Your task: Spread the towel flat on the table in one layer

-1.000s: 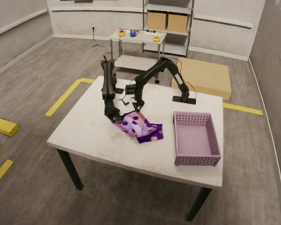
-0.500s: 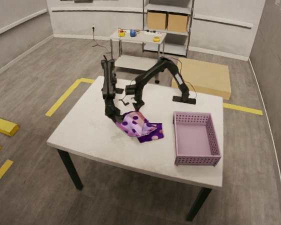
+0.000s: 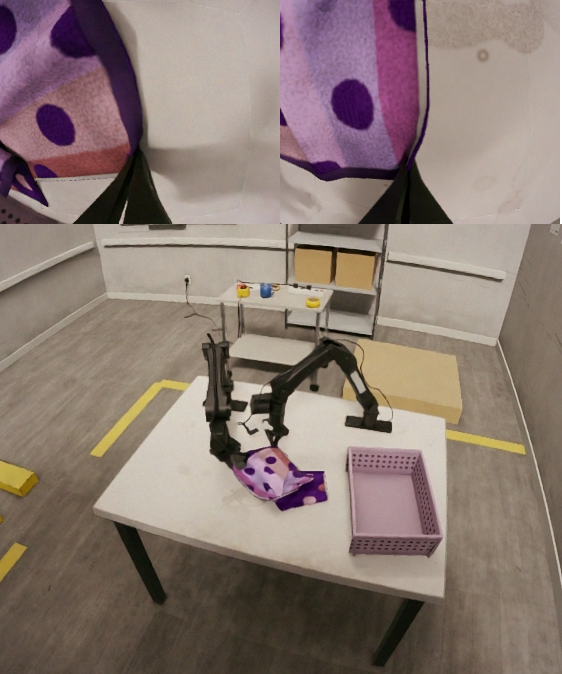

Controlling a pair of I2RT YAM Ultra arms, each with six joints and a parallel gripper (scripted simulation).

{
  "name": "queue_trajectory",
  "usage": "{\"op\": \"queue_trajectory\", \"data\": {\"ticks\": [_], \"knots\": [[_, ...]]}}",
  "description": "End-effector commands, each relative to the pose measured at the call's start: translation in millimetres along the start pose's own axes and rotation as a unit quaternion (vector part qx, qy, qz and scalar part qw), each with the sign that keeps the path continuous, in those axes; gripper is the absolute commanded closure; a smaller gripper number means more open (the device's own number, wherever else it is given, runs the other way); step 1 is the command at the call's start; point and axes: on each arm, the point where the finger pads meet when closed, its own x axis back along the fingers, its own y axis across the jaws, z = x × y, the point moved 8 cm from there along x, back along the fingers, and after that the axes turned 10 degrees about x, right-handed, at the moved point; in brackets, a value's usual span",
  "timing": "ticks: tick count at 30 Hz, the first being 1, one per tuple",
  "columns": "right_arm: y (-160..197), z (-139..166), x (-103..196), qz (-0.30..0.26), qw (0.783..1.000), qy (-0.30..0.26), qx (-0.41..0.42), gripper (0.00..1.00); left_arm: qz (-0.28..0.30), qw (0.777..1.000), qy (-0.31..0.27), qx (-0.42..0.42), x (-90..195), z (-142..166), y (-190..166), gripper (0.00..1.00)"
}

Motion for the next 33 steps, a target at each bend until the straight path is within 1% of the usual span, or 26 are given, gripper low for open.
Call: {"op": "queue_trajectory", "data": {"ticks": [1,2,3,5,6,10,11,14,15,18,31,32,33], "knots": [[-1.1,7.1,-10.1,0.002,1.0,0.015,0.002,1.0,0.008,1.0,0.008,0.006,0.5,-1.5,-0.4,1.0],[-1.1,7.1,-10.1,0.002,1.0,0.015,0.002,1.0,0.008,1.0,0.008,0.006,0.5,-1.5,-0.4,1.0],[-5.5,10.6,6.5,0.02,1.0,0.004,0.001,1.0,0.021,1.0,-0.01,0.002,26.2,-6.2,-9.0,1.0],[-5.5,10.6,6.5,0.02,1.0,0.004,0.001,1.0,0.021,1.0,-0.01,0.003,26.1,-6.4,-8.5,1.0],[-8.7,5.5,38.3,0.03,1.0,-0.001,0.003,1.0,0.024,1.0,-0.009,0.005,46.5,-9.8,-6.6,1.0],[-6.7,3.5,37.9,0.029,1.0,-0.001,0.006,1.0,0.023,1.0,-0.007,0.005,44.2,-9.7,-6.1,1.0],[-4.7,1.4,37.5,0.028,1.0,-0.002,0.01,1.0,0.017,1.0,0.008,0.004,32.2,-8.1,-6.7,1.0],[-3.9,0.5,37.5,0.025,1.0,-0.005,0.01,1.0,0.017,1.0,0.008,0.004,32.2,-8.1,-6.7,1.0],[-4.5,1.9,32.0,0.019,1.0,-0.001,0.008,1.0,0.01,1.0,0.027,0.002,22.9,2.7,-3.2,1.0],[-5.7,0.9,32.0,0.023,1.0,-0.004,0.009,1.0,0.017,1.0,0.009,0.003,34.7,-3.2,-4.4,1.0],[-5.9,0.6,32.0,0.023,1.0,-0.004,0.009,1.0,0.017,1.0,0.009,0.003,34.7,-3.2,-4.3,1.0],[4.7,12.6,31.7,0.017,1.0,0.001,0.003,1.0,0.014,1.0,0.014,0.003,15.2,-4.6,1.0,1.0],[5.6,13.5,31.7,0.015,1.0,0.003,0.003,1.0,0.014,1.0,0.014,0.003,15.2,-4.6,1.0,1.0]]}}
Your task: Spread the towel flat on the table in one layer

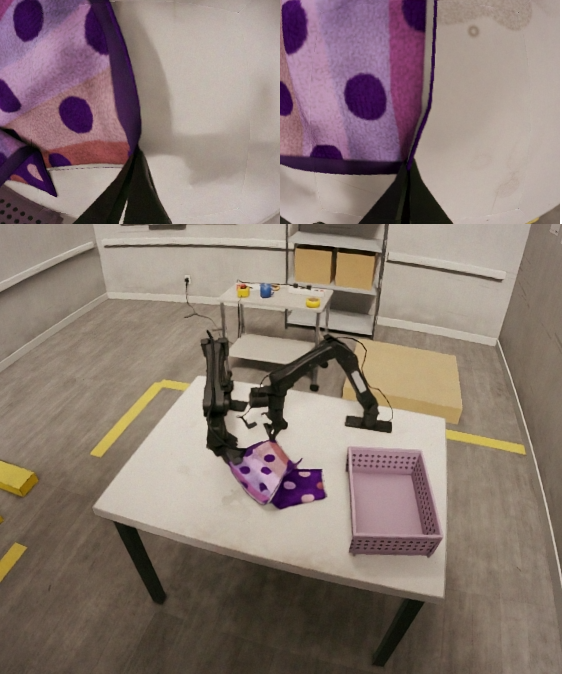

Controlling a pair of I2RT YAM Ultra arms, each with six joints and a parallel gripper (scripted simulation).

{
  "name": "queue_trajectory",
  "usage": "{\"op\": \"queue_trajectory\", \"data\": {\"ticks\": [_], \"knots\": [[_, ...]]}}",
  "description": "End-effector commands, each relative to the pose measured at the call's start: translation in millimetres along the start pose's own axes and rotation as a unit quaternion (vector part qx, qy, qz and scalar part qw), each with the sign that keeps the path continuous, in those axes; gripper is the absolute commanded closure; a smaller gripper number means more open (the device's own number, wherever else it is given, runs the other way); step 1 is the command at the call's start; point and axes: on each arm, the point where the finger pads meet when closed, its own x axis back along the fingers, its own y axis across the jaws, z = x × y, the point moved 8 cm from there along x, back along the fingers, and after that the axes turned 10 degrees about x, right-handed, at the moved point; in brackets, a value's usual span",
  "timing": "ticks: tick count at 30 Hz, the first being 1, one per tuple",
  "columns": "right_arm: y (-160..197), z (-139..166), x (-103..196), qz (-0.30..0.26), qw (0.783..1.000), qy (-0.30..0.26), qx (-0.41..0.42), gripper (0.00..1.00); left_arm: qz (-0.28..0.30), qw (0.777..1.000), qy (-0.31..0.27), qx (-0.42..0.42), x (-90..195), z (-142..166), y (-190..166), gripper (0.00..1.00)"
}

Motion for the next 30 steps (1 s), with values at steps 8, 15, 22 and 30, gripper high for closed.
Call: {"op": "queue_trajectory", "data": {"ticks": [8,15,22,30], "knots": [[0.6,-17.0,48.1,0.028,0.999,-0.037,-0.009,1.0,0.014,1.0,-0.026,-0.001,34.7,-9.6,17.0,1.0],[-0.1,-20.4,61.3,0.032,0.998,-0.044,-0.018,1.0,0.016,0.999,-0.032,-0.002,47.9,-11.1,25.1,1.0],[1.0,-37.5,112.4,0.049,0.995,-0.068,-0.046,1.0,0.021,0.998,-0.059,-0.003,99.6,-17.1,56.4,1.0],[-2.2,-52.8,139.5,0.051,0.993,-0.075,-0.072,1.0,0.02,0.998,-0.066,0.002,129.4,-24.4,80.5,1.0]]}}
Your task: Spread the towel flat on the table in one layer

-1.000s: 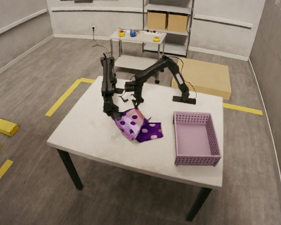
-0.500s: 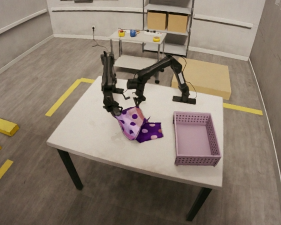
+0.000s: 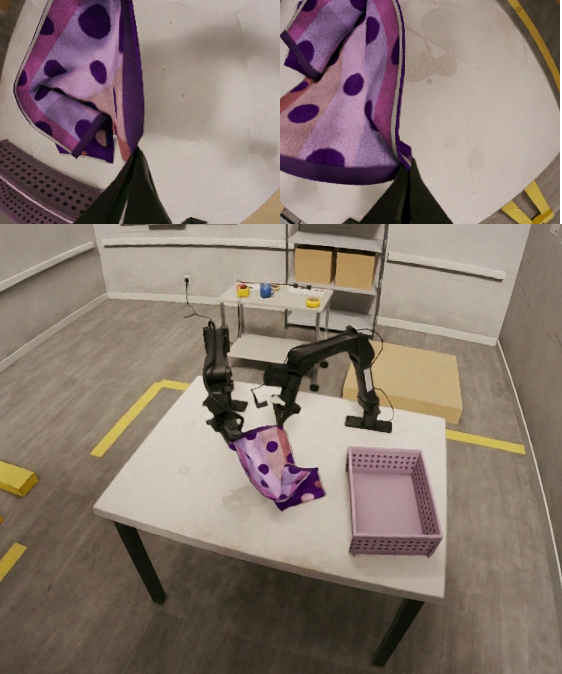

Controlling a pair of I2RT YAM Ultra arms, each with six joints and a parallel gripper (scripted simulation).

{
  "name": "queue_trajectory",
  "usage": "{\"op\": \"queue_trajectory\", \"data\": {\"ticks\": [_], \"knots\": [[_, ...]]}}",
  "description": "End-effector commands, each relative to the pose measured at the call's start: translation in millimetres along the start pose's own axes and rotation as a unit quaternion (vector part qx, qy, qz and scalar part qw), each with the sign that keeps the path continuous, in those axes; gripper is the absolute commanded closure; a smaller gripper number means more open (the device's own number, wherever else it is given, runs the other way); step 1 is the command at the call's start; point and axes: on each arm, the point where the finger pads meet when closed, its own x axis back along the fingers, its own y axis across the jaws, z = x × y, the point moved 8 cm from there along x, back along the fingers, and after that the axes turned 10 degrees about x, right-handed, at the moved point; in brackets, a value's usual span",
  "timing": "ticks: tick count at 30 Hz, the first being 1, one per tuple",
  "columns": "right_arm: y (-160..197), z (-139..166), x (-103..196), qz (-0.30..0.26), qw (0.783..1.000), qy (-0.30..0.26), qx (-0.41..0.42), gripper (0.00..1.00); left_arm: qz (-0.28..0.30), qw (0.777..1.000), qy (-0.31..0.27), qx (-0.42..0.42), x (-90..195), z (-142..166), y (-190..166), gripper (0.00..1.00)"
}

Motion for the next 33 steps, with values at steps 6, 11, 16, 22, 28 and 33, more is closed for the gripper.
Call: {"op": "queue_trajectory", "data": {"ticks": [6,11,16,22,28,33], "knots": [[-1.6,-30.5,60.9,0.017,0.999,-0.022,-0.042,1.0,0.004,1.0,-0.003,0.0,52.8,-15.7,29.7,1.0],[-2.8,-41.9,82.2,0.025,0.998,-0.033,-0.055,1.0,0.003,1.0,-0.015,0.008,75.6,-23.8,42.2,1.0],[-5.8,-58.5,123.5,0.049,0.992,-0.086,-0.077,1.0,0.0,0.998,-0.059,0.029,121.4,-40.7,67.1,1.0],[-2.8,-70.8,145.2,0.07,0.985,-0.134,-0.084,1.0,-0.001,0.994,-0.097,0.04,143.5,-45.5,79.2,1.0],[-1.5,-85.2,181.8,0.114,0.961,-0.233,-0.097,1.0,-0.005,0.976,-0.208,0.065,199.8,-46.3,100.2,1.0],[1.2,-90.4,202.2,0.135,0.944,-0.282,-0.103,1.0,-0.008,0.967,-0.241,0.082,206.2,-49.5,110.5,1.0]]}}
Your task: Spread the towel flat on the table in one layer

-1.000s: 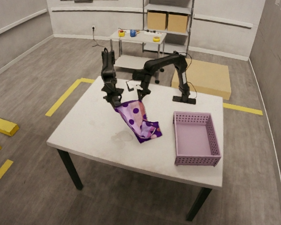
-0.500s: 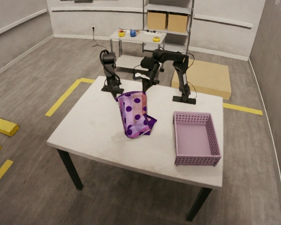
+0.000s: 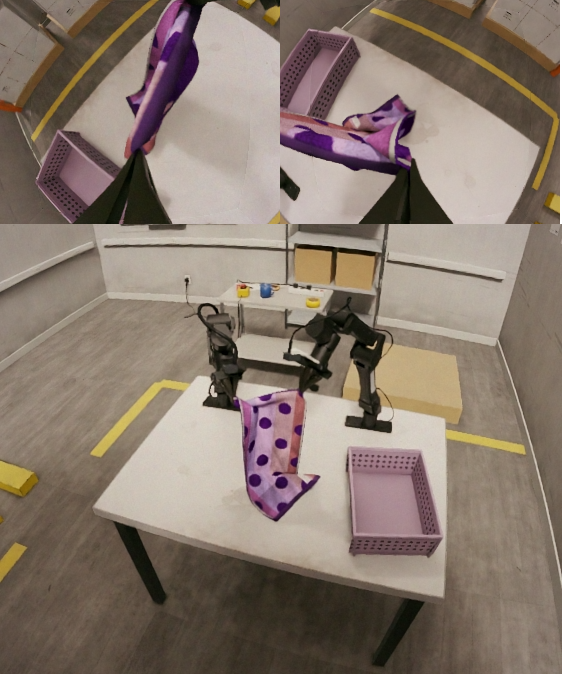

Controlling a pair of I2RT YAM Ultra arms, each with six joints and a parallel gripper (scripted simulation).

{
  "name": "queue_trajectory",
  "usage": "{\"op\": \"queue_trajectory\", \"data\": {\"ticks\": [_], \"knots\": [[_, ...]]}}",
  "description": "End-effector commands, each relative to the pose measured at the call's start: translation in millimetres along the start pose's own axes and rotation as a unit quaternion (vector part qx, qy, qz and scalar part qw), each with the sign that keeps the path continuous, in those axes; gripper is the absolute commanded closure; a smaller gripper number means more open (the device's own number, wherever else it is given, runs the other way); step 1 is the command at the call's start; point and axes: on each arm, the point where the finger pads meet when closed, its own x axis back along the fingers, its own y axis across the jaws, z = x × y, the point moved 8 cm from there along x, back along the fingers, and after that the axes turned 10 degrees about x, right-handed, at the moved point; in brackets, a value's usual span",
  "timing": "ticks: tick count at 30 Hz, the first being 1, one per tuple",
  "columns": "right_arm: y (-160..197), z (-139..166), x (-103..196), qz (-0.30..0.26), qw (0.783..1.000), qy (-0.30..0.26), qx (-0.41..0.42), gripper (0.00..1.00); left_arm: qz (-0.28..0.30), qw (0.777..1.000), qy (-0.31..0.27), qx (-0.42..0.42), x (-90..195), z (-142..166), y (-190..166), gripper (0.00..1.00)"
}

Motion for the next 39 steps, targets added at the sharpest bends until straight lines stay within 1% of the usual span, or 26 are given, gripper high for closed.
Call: {"op": "queue_trajectory", "data": {"ticks": [1,3,4,5,6,7,8,11,12,13,16,17,20,21,22,23,25,26,28,29,31,32,39], "knots": [[-5.3,-23.6,19.9,0.032,0.997,-0.071,-0.011,1.0,0.005,0.999,-0.041,0.011,15.5,-7.4,3.8,1.0],[-5.3,-23.6,19.9,0.032,0.997,-0.071,-0.011,1.0,0.005,0.999,-0.041,0.011,15.5,-7.4,3.8,1.0],[-1.7,-38.3,49.7,0.047,0.991,-0.128,-0.014,1.0,0.005,0.995,-0.102,0.018,40.4,-23.5,11.1,1.0],[-0.9,-32.5,37.4,0.044,0.992,-0.117,-0.017,1.0,-0.004,0.995,-0.092,0.022,28.3,-17.0,13.1,1.0],[-2.9,-31.8,37.5,0.046,0.992,-0.117,-0.019,1.0,-0.006,0.995,-0.093,0.022,28.3,-17.0,13.5,1.0],[-0.6,-43.8,46.4,0.056,0.986,-0.157,-0.022,1.0,-0.001,0.991,-0.132,0.029,39.8,-26.9,19.5,1.0],[0.1,-41.5,45.6,0.06,0.983,-0.17,-0.023,1.0,-0.009,0.989,-0.143,0.033,39.4,-25.3,20.9,1.0],[-6.8,-39.3,46.2,0.066,0.983,-0.168,-0.028,1.0,-0.008,0.989,-0.143,0.031,39.3,-25.3,19.4,1.0],[0.5,-51.4,53.0,0.071,0.975,-0.209,-0.027,1.0,-0.012,0.982,-0.183,0.04,49.0,-34.0,27.4,1.0],[1.0,-49.7,52.2,0.074,0.972,-0.219,-0.029,1.0,-0.013,0.981,-0.191,0.042,48.5,-32.7,27.2,1.0],[-3.2,-48.4,52.6,0.078,0.972,-0.218,-0.031,1.0,-0.013,0.981,-0.191,0.042,48.5,-32.7,27.2,1.0],[1.3,-59.6,58.6,0.083,0.964,-0.249,-0.034,1.0,-0.018,0.974,-0.22,0.051,57.0,-41.8,32.4,1.0],[1.3,-59.6,58.7,0.083,0.964,-0.249,-0.034,1.0,-0.018,0.974,-0.22,0.051,57.0,-41.8,32.4,1.0],[-4.2,-57.8,59.1,0.089,0.964,-0.248,-0.038,1.0,-0.018,0.975,-0.213,0.051,49.5,-43.1,32.9,1.0],[-5.0,-57.6,59.1,0.089,0.964,-0.247,-0.038,1.0,-0.015,0.976,-0.214,0.049,49.3,-43.9,30.2,1.0],[1.3,-69.1,64.5,0.09,0.959,-0.268,-0.039,1.0,-0.023,0.968,-0.242,0.058,59.3,-57.2,37.1,1.0],[1.3,-69.0,64.5,0.09,0.959,-0.268,-0.039,1.0,-0.023,0.968,-0.242,0.058,59.3,-57.2,37.1,1.0],[1.3,-76.8,69.1,0.095,0.953,-0.283,-0.043,1.0,-0.028,0.964,-0.257,0.065,65.2,-64.1,40.6,1.0],[1.3,-76.8,69.1,0.095,0.953,-0.283,-0.043,1.0,-0.028,0.964,-0.257,0.065,65.2,-64.0,40.6,1.0],[1.3,-82.6,72.5,0.098,0.949,-0.295,-0.046,1.0,-0.032,0.964,-0.256,0.071,67.3,-65.4,43.4,1.0],[-2.6,-81.4,72.8,0.102,0.949,-0.294,-0.048,1.0,-0.032,0.964,-0.256,0.071,67.3,-65.4,43.4,1.0],[0.5,-86.0,74.7,0.101,0.947,-0.302,-0.049,1.0,-0.034,0.961,-0.263,0.074,69.9,-68.6,44.9,1.0],[-2.3,-86.4,75.6,0.105,0.946,-0.303,-0.051,1.0,-0.035,0.961,-0.265,0.074,70.7,-69.7,45.2,1.0]]}}
